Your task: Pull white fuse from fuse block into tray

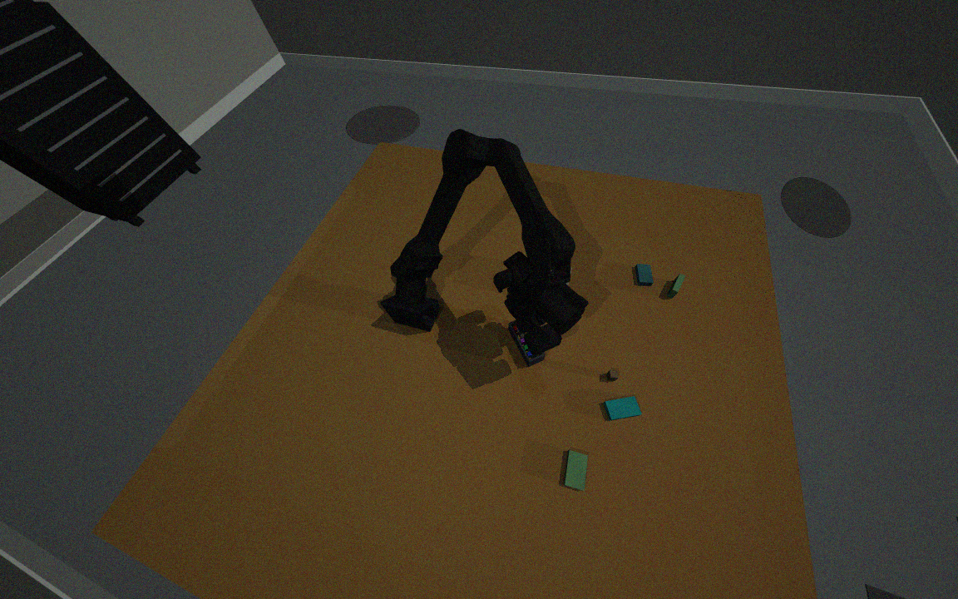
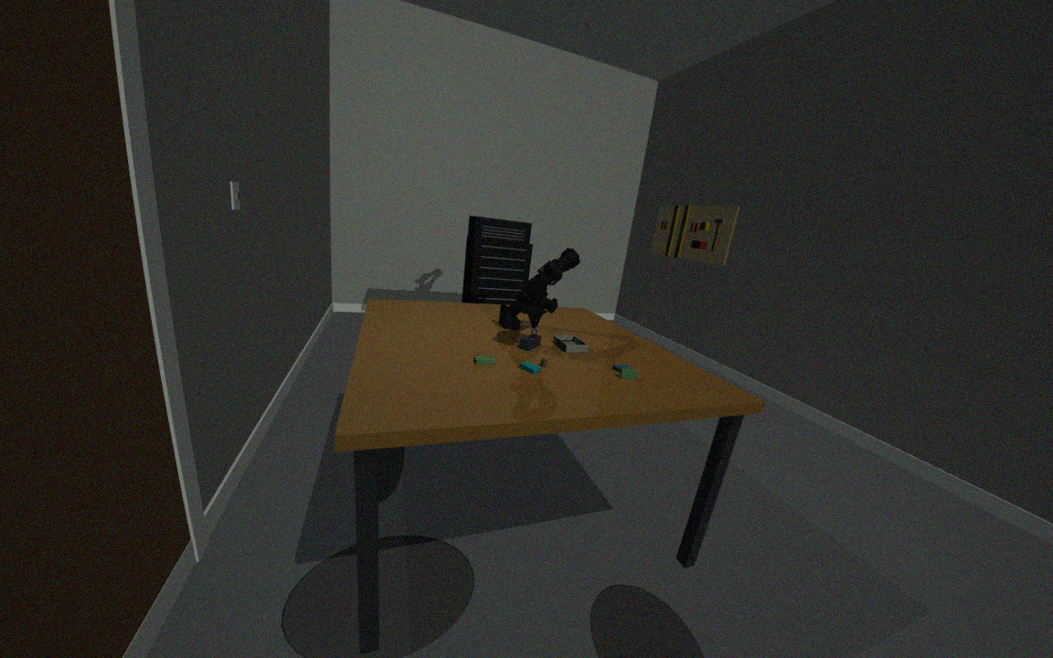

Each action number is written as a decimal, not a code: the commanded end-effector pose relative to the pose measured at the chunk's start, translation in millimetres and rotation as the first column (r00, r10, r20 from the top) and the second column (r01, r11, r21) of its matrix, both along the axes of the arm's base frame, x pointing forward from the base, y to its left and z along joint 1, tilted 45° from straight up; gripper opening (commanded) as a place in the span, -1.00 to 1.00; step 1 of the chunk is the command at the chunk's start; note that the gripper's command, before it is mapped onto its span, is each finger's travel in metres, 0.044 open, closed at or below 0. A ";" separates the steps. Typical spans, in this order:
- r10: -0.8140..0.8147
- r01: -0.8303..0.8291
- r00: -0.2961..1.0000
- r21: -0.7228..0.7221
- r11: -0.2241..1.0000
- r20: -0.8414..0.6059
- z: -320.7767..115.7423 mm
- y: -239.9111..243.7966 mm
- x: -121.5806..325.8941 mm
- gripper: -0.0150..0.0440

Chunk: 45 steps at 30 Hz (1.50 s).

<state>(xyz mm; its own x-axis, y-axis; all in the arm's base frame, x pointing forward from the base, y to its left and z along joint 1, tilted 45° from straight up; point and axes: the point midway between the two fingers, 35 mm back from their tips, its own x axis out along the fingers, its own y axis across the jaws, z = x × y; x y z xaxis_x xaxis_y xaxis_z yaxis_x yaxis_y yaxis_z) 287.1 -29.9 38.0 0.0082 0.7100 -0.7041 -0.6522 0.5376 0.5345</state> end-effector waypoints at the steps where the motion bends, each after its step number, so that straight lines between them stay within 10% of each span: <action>1: 0.002 -0.002 1.000 -0.008 1.000 0.006 5.0 -6.6 0.8 -0.49; 45: 0.002 -0.002 1.000 -0.002 1.000 0.007 123.6 113.9 13.5 -0.49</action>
